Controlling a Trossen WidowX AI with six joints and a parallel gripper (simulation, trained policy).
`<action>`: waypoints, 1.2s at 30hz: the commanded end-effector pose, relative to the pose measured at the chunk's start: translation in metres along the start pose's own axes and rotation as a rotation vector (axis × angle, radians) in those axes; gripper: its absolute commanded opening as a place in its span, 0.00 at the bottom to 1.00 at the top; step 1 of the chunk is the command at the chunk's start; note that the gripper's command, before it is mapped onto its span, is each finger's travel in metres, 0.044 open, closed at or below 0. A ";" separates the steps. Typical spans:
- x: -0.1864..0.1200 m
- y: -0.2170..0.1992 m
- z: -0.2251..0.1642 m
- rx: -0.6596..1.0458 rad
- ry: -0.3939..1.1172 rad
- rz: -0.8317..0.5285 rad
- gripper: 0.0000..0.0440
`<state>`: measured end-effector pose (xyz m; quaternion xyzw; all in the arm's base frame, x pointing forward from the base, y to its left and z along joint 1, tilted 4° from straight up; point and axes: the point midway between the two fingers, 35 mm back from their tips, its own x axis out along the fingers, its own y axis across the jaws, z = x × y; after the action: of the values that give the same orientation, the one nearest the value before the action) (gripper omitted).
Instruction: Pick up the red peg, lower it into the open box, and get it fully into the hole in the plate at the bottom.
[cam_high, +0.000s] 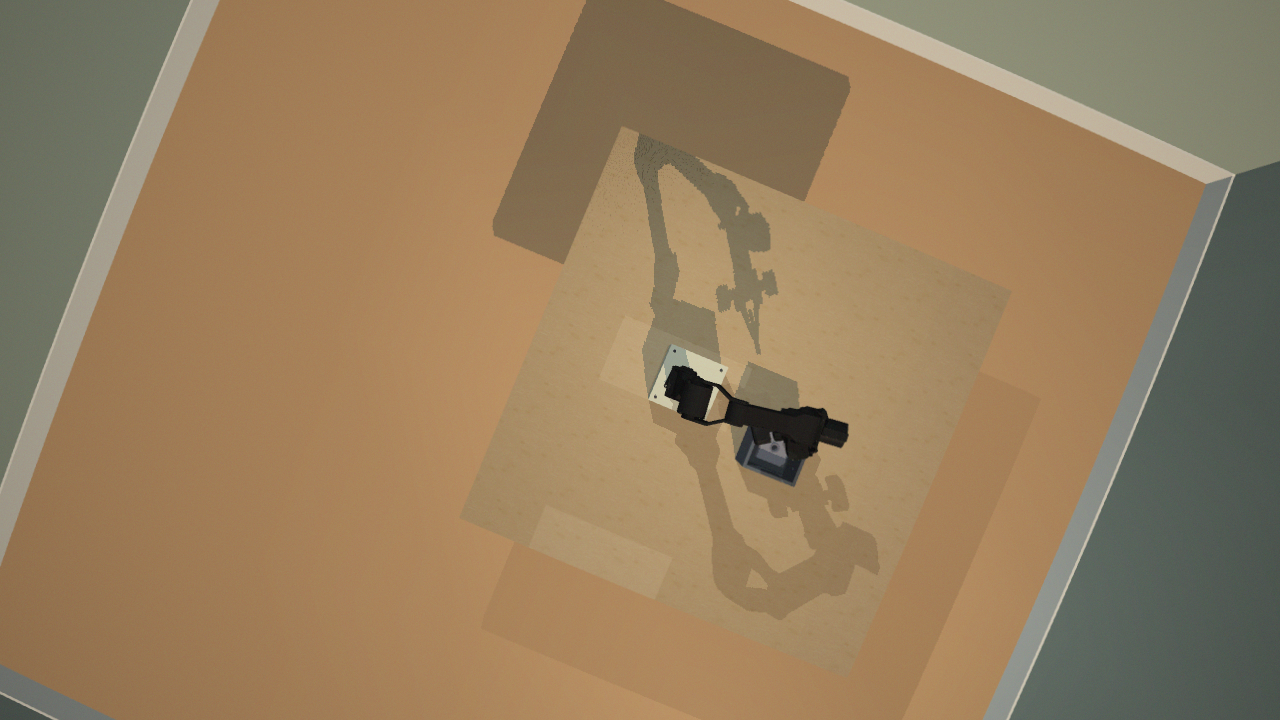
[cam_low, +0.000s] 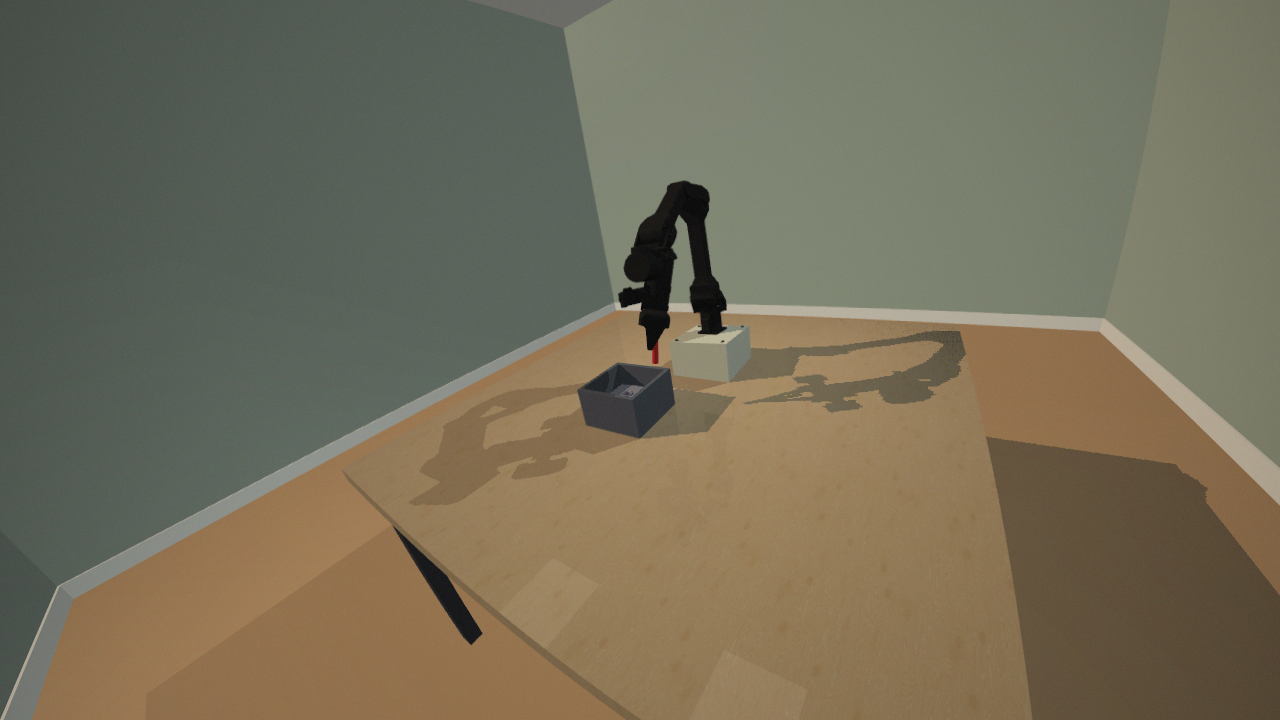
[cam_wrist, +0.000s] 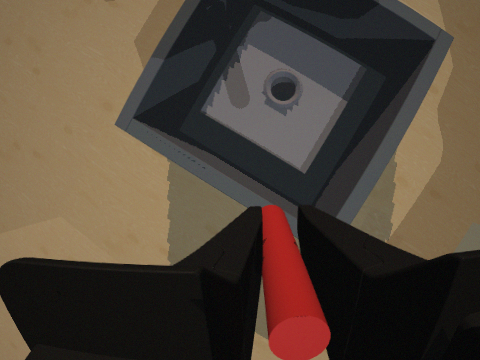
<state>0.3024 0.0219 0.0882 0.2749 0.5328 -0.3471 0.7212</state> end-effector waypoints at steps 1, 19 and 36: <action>0.006 0.000 0.013 0.021 0.004 0.002 0.00; 0.047 -0.010 0.065 0.134 0.039 -0.012 0.02; 0.104 -0.013 0.072 0.107 0.103 -0.064 0.54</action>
<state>0.3454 -0.0594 0.0131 0.3141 0.5577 -0.3874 0.6635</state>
